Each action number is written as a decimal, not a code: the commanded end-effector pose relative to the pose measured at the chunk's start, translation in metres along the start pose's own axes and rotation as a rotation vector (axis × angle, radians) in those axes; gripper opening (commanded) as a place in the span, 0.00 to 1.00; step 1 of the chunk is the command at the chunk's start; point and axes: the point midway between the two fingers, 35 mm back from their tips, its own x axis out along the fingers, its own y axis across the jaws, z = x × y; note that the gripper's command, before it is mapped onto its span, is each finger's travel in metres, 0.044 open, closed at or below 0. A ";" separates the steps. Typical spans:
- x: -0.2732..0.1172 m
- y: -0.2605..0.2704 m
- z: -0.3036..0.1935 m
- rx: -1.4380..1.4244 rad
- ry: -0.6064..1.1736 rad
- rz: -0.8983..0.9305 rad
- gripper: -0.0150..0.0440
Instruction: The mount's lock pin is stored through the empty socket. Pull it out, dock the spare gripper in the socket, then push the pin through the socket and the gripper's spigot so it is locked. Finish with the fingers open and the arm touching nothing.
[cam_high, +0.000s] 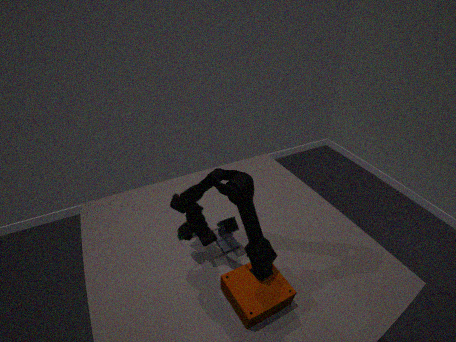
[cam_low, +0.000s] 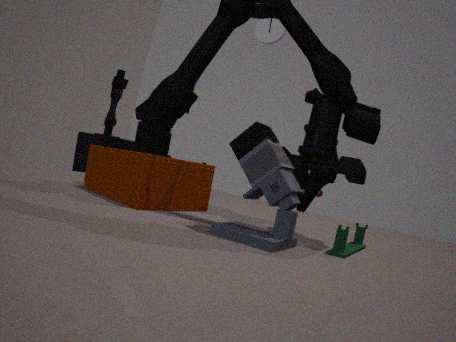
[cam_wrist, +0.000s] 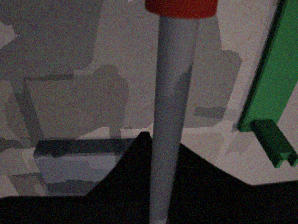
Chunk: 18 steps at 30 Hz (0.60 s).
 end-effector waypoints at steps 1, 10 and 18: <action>0.001 0.001 -0.003 -0.002 0.003 -0.001 0.25; 0.002 0.001 -0.008 -0.003 0.003 0.000 0.25; 0.003 0.001 -0.012 -0.003 0.002 0.001 0.25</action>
